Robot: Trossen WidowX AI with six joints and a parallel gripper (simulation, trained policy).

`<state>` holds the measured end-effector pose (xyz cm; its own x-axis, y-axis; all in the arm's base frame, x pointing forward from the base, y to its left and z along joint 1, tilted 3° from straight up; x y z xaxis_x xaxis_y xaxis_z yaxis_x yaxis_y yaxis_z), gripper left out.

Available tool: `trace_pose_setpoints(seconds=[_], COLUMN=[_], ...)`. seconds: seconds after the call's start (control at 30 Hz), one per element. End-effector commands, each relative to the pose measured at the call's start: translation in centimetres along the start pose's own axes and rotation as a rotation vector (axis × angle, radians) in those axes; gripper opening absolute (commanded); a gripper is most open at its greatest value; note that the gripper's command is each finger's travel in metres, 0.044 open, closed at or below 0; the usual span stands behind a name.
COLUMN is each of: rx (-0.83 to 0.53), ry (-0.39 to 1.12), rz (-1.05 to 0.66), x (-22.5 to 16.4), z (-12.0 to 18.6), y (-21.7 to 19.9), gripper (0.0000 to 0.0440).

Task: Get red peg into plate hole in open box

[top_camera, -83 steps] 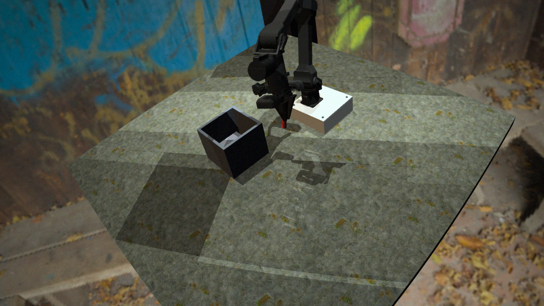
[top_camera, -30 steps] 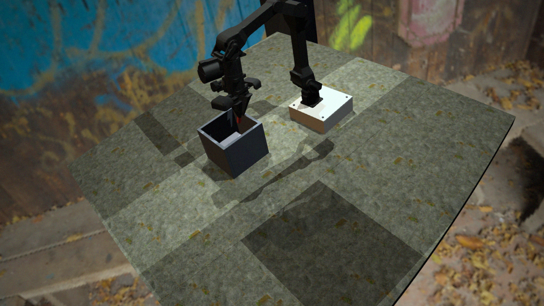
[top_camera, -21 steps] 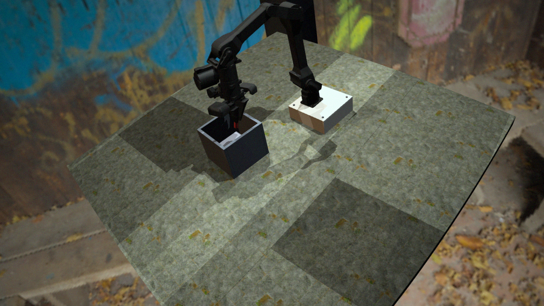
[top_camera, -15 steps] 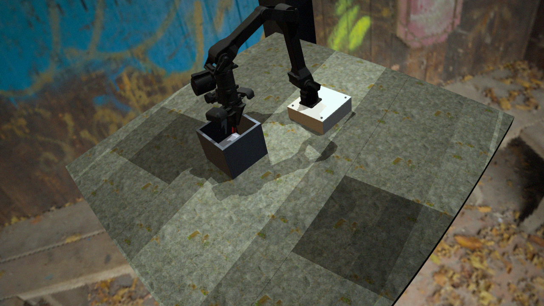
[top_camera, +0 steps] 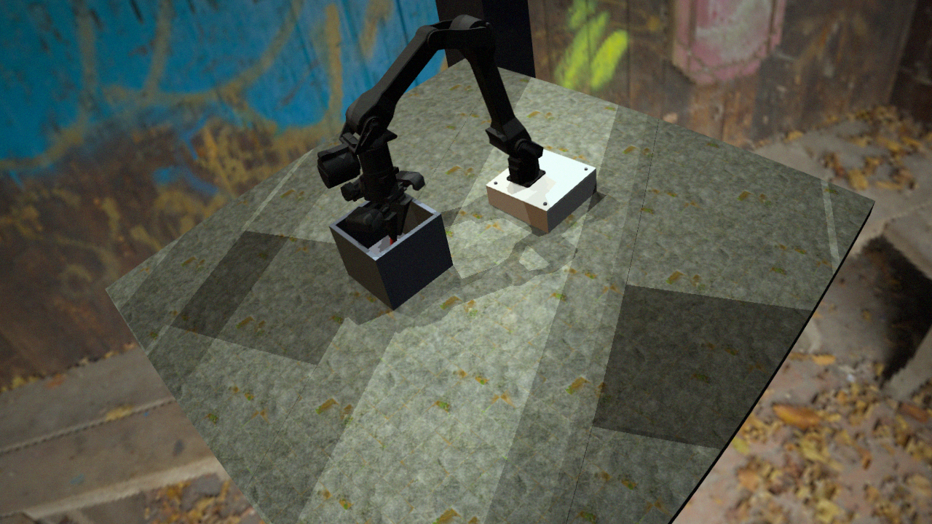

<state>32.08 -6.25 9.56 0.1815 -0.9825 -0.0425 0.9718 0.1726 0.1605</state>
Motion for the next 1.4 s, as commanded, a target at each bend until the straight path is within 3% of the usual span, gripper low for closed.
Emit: trace_pose_setpoints(seconds=[0.0,0.17,0.37,0.77,1.0,1.37], rx=[-0.015,-0.036,-0.065,-0.070,-0.002,0.123], ry=[0.010,0.005,0.020,0.058,0.106,0.182], rz=[0.018,0.037,0.055,0.054,0.032,0.013], x=[0.0,0.2,0.2,1.3,1.9,2.7], z=[-1.2,-2.0,-2.6,-1.2,0.9,4.4], y=[0.0,-0.1,-0.2,0.1,1.4,3.3], gripper=[0.0000,0.0012,0.0125,0.0133,0.0179,0.0213])
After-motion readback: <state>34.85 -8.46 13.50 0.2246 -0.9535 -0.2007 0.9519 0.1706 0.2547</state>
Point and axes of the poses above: the point midway between the two fingers, 35 mm back from their tips, its own z axis back along the fingers, its own y axis across the jaws, x = y × z, the point moved 1 cm from there along z, back along the fingers, and after that the axes turned 6 degrees about -z, right-handed, at the moved point
